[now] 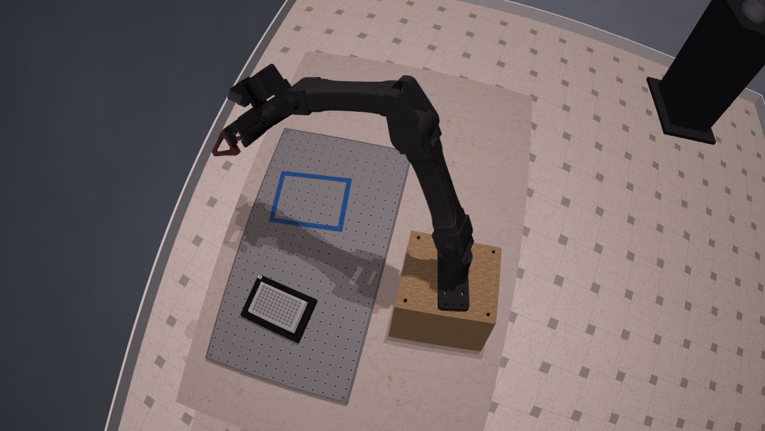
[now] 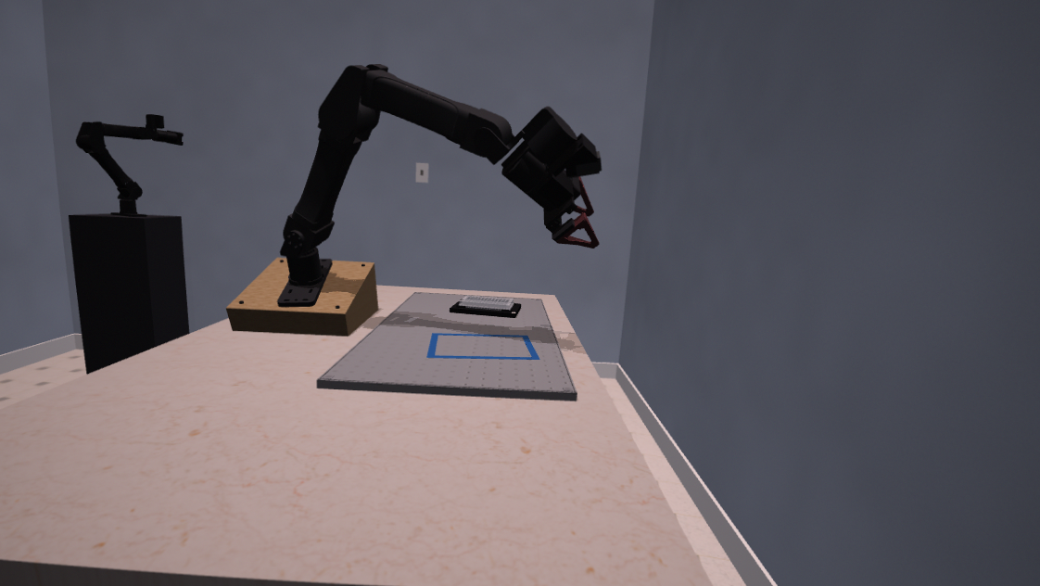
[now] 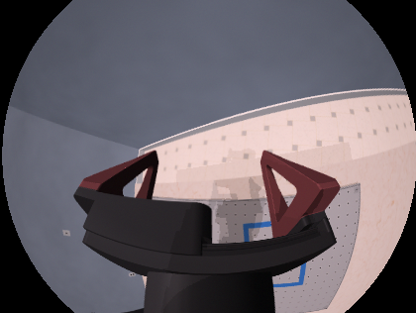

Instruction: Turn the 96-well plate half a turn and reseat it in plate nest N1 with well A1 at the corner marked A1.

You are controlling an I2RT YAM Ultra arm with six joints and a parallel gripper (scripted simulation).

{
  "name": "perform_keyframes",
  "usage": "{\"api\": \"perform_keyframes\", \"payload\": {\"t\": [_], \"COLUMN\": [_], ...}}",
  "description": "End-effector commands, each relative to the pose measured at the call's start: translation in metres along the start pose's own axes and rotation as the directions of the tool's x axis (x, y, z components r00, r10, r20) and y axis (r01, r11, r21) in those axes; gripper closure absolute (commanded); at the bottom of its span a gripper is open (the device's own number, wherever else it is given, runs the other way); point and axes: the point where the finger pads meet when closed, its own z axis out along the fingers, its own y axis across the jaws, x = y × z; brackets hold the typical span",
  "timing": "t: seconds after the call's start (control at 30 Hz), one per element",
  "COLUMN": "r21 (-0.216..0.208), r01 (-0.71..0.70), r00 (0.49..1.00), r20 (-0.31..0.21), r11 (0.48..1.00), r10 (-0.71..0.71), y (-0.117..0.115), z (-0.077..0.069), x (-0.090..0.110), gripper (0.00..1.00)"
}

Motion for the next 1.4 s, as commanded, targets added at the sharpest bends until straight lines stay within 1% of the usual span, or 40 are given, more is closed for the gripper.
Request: {"api": "perform_keyframes", "payload": {"t": [0.0, 0.03, 0.07, 0.13, 0.17, 0.27, 0.3, 0.33, 0.37, 0.4, 0.43, 0.47, 0.5, 0.53, 0.6, 0.67, 0.7, 0.73, 0.77, 0.8, 0.87, 0.9, 0.97, 1.0, 1.03, 1.07, 1.1, 1.17, 1.2, 1.27, 1.3, 1.33, 1.37], "r21": [-0.001, -0.001, -0.002, -0.003, 0.008, 0.033, 0.033, 0.035, 0.035, 0.033, 0.029, 0.029, 0.046, 0.058, 0.058, 0.081, 0.075, 0.083, 0.083, 0.076, 0.076, 0.097, 0.128, 0.139, 0.139, 0.141, 0.141, 0.141, 0.157, 0.191, 0.202, 0.202, 0.204], "r01": [-0.014, -0.014, -0.013, -0.011, -0.026, -0.053, -0.053, -0.055, -0.055, -0.053, -0.049, -0.05, -0.058, -0.063, -0.063, -0.07, -0.067, -0.071, -0.071, -0.068, -0.068, -0.069, -0.066, -0.065, -0.065, -0.065, -0.065, -0.065, -0.058, -0.042, -0.037, -0.037, -0.036], "r00": [1.0, 1.0, 1.0, 1.0, 0.998, 0.988, 0.988, 0.987, 0.987, 0.988, 0.991, 0.991, 0.982, 0.976, 0.976, 0.962, 0.969, 0.961, 0.961, 0.967, 0.967, 0.954, 0.935, 0.927, 0.927, 0.925, 0.925, 0.925, 0.917, 0.894, 0.886, 0.886, 0.883], "r20": [-0.019, -0.019, -0.017, -0.008, -0.057, -0.145, -0.145, -0.151, -0.151, -0.144, -0.126, -0.126, -0.175, -0.204, -0.204, -0.256, -0.233, -0.262, -0.262, -0.238, -0.238, -0.284, -0.339, -0.358, -0.358, -0.363, -0.363, -0.363, -0.383, -0.432, -0.447, -0.447, -0.452], "r11": [1.0, 1.0, 1.0, 1.0, 1.0, 0.998, 0.998, 0.998, 0.998, 0.998, 0.998, 0.998, 0.997, 0.996, 0.996, 0.994, 0.995, 0.994, 0.994, 0.995, 0.995, 0.993, 0.99, 0.988, 0.988, 0.988, 0.988, 0.988, 0.986, 0.981, 0.979, 0.979, 0.978], "r10": [0.014, 0.014, 0.013, 0.01, 0.027, 0.058, 0.058, 0.059, 0.059, 0.058, 0.053, 0.053, 0.066, 0.074, 0.074, 0.089, 0.083, 0.09, 0.09, 0.084, 0.085, 0.094, 0.106, 0.111, 0.111, 0.112, 0.113, 0.113, 0.114, 0.123, 0.125, 0.126, 0.127], "y": [0.019, 0.019, 0.021, 0.025, 0.025, 0.032, 0.035, 0.039, 0.041, 0.043, 0.046, 0.048, 0.049, 0.051, 0.051, 0.056, 0.062, 0.061, 0.063, 0.067, 0.071, 0.071, 0.076, 0.078, 0.08, 0.083, 0.085, 0.085, 0.087, 0.091, 0.093, 0.095, 0.097], "z": [-0.01, -0.01, -0.005, 0.0, 0.01, 0.016, 0.018, 0.012, 0.014, 0.017, 0.02, 0.022, 0.031, 0.032, 0.032, 0.036, 0.029, 0.03, 0.032, 0.035, 0.038, 0.046, 0.048, 0.049, 0.05, 0.042, 0.043, 0.043, 0.053, 0.054, 0.055, 0.055, 0.046], "x": [0.001, 0.001, 0.007, 0.012, 0.017, 0.029, 0.033, 0.041, 0.045, 0.047, 0.047, 0.051, 0.056, 0.061, 0.061, 0.069, 0.063, 0.082, 0.086, 0.084, 0.091, 0.097, 0.106, 0.111, 0.115, 0.123, 0.127, 0.127, 0.128, 0.137, 0.142, 0.146, 0.154], "gripper": [0.0, 0.0, 0.0, 0.0, 0.0, 0.0, 0.0, 0.0, 0.0, 0.0, 0.0, 0.0, 0.0, 0.0, 0.0, 0.0, 0.0, 0.0, 0.0, 0.0, 0.0, 0.0, 0.0, 0.0, 0.0, 0.0, 0.0, 0.0, 0.0, 0.0, 0.0, 0.0, 0.0]}}
